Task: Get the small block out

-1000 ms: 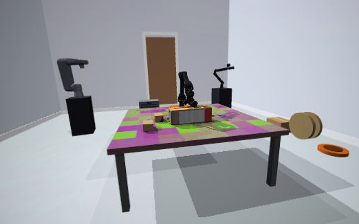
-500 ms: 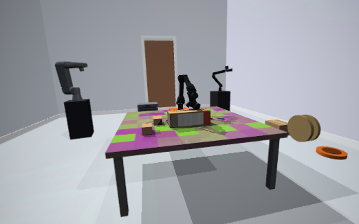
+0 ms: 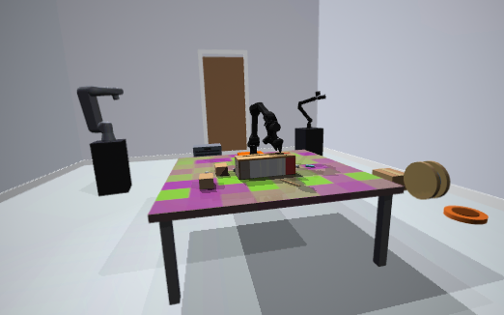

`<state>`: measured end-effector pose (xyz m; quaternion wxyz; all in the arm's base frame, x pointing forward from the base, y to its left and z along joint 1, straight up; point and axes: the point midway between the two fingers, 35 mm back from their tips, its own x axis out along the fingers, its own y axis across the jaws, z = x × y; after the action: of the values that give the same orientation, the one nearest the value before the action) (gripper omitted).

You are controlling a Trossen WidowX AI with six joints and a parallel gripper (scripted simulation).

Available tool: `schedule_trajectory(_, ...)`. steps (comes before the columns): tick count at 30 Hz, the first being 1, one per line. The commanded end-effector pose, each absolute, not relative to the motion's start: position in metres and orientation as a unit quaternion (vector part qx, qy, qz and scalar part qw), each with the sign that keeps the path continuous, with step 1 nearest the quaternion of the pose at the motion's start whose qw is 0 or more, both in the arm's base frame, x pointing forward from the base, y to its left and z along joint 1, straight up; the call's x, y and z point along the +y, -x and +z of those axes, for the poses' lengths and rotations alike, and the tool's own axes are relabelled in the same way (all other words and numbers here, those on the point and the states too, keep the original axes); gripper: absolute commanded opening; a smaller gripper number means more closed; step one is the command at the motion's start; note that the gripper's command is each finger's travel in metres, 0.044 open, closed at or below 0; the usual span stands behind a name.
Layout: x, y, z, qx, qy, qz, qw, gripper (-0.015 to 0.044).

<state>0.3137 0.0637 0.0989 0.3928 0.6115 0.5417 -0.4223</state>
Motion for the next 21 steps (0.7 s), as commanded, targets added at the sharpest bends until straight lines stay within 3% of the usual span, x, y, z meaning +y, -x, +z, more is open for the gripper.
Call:
schedule_trajectory(1, 0.063, -0.312, 0.115, 0.54, -0.613, -0.419, 0.396, 0.04)
schedule_trajectory(4, 0.063, -0.314, 0.111, 0.539, -0.615, -0.418, 0.396, 0.04)
schedule_trajectory(9, 0.07, -0.312, 0.112, 0.595, -0.52, -0.314, 0.526, 0.0285)
schedule_trajectory(14, 0.08, -0.31, 0.115, 0.638, -0.342, -0.151, 0.674, 0.0285)
schedule_trajectory(21, 0.1, -0.296, 0.115, 0.638, -0.06, 0.087, 0.763, 0.0285)
